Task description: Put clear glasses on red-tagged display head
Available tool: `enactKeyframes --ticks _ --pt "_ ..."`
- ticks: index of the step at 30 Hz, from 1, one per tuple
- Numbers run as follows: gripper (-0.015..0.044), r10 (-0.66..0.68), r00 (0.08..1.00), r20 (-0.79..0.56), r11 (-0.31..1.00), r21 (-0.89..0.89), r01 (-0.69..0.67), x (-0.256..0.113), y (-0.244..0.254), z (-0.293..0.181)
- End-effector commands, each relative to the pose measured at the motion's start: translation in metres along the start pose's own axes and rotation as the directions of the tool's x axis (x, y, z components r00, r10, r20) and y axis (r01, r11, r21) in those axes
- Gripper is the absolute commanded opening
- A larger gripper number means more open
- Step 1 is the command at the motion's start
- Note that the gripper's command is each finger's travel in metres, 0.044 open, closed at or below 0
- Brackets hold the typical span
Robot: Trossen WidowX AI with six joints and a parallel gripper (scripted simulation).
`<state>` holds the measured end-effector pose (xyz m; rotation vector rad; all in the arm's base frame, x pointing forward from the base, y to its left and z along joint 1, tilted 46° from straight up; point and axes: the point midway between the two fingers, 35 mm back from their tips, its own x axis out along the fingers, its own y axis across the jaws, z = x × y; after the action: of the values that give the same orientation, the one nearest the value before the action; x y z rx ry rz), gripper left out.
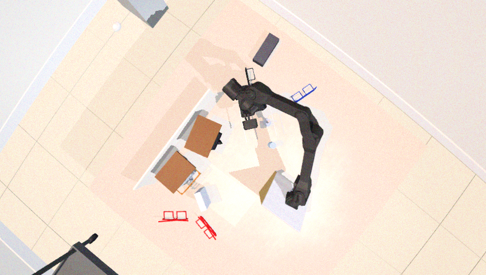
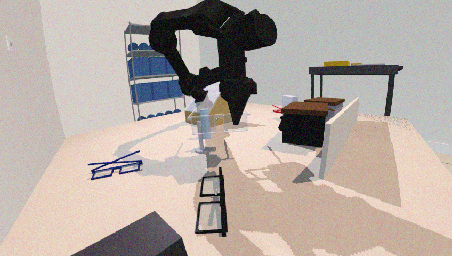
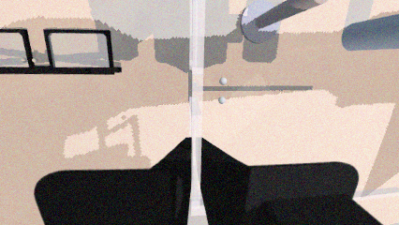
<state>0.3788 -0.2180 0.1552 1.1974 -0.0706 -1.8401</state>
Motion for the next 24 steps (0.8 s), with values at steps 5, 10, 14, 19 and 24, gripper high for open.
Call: enactKeyframes --ticks 5,10,14,19,24 --pt "0.0 0.006 1.0 0.001 1.0 0.005 -0.006 -0.033 0.0 0.004" --pt "0.0 -0.003 1.0 -0.012 0.998 -0.067 0.002 -0.034 -0.001 0.01" --pt "0.0 -0.015 0.999 -0.032 0.983 -0.181 0.009 -0.035 -0.002 0.019" --pt "0.0 -0.03 0.998 -0.059 0.947 -0.321 0.009 -0.037 -0.004 0.03" --pt "0.0 -0.042 0.995 -0.086 0.891 -0.454 -0.002 -0.038 -0.006 0.041"
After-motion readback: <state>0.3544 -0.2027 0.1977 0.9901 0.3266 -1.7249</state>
